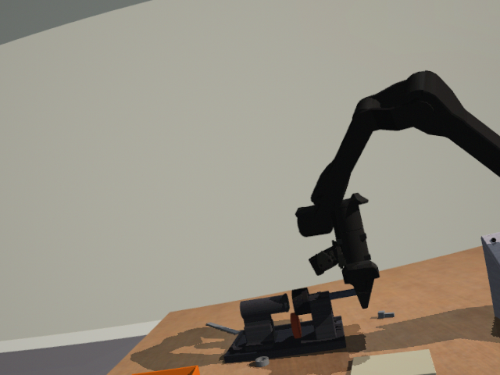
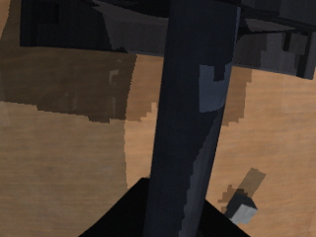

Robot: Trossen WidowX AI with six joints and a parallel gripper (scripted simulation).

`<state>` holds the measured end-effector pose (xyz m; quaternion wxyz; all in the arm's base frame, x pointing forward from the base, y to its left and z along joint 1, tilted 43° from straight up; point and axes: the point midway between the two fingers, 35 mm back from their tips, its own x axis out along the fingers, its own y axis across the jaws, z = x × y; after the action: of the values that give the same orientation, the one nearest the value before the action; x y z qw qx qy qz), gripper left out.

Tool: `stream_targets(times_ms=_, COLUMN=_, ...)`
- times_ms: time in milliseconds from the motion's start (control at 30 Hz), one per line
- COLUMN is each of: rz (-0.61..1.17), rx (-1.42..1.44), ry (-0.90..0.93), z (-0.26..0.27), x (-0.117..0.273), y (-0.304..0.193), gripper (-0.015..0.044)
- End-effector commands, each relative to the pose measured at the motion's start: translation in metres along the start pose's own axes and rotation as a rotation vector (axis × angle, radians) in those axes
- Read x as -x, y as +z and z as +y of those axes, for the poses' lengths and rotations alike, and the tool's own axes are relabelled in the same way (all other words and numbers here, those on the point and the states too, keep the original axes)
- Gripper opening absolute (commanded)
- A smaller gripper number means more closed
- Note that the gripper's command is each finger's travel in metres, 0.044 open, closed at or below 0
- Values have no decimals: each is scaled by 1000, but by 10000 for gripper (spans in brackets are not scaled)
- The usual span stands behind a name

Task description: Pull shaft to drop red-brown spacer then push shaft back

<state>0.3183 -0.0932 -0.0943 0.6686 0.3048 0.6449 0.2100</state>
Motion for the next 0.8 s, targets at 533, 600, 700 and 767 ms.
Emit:
stream_targets(times_ms=533, rz=-7, rx=3, ry=-5, z=0, x=2, y=10, gripper=0)
stream_targets(times_ms=600, rz=-7, rx=3, ry=-5, z=0, x=2, y=11, gripper=0)
stream_targets(times_ms=700, rz=-7, rx=3, ry=-5, z=0, x=3, y=12, gripper=0)
stream_targets(times_ms=767, rz=-7, rx=3, ry=-5, z=0, x=3, y=12, gripper=0)
